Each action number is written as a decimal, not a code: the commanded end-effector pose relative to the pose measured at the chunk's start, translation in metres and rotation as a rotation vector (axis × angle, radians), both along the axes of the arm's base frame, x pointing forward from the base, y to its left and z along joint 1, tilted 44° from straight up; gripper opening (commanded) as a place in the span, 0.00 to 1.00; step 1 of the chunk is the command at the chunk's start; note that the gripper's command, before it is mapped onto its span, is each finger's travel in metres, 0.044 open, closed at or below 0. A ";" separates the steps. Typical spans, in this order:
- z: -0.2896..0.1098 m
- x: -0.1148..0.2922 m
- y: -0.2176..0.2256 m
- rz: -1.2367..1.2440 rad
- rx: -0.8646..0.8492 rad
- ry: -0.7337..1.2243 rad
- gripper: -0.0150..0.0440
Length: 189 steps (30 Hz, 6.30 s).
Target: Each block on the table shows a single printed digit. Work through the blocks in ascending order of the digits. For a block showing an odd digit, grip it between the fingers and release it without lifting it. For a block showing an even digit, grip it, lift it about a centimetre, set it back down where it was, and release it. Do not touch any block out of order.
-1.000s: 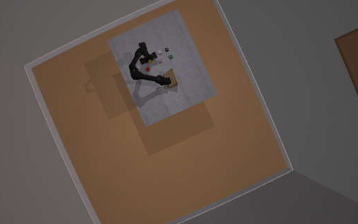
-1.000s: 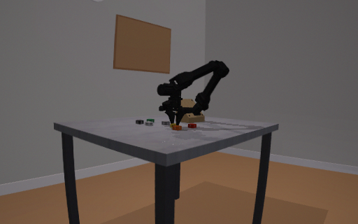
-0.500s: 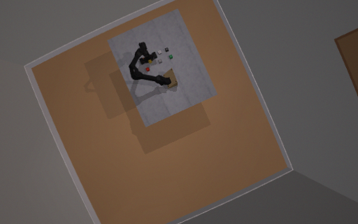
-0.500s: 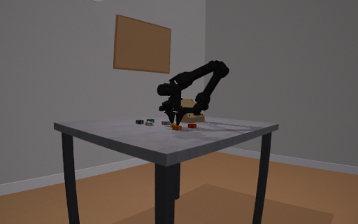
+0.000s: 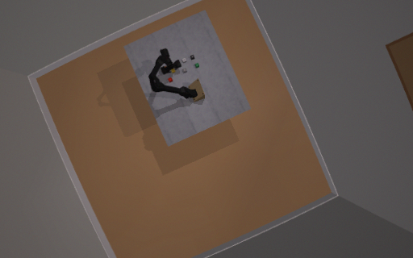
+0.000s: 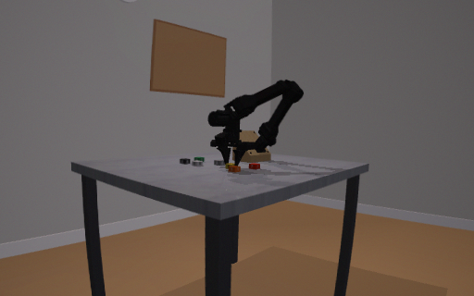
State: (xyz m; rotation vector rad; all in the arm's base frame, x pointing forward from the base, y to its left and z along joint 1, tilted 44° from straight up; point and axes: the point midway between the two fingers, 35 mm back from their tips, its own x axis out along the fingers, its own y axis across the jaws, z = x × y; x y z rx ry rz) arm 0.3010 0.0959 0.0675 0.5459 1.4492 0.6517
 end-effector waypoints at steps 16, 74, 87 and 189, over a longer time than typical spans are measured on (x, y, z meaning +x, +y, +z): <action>0.026 0.000 -0.025 -0.004 0.002 0.004 0.93; -0.129 0.052 -0.187 -0.004 -0.007 0.000 0.93; -0.143 0.053 -0.173 -0.005 -0.007 0.000 0.93; -0.155 0.052 -0.162 -0.004 -0.006 -0.001 0.64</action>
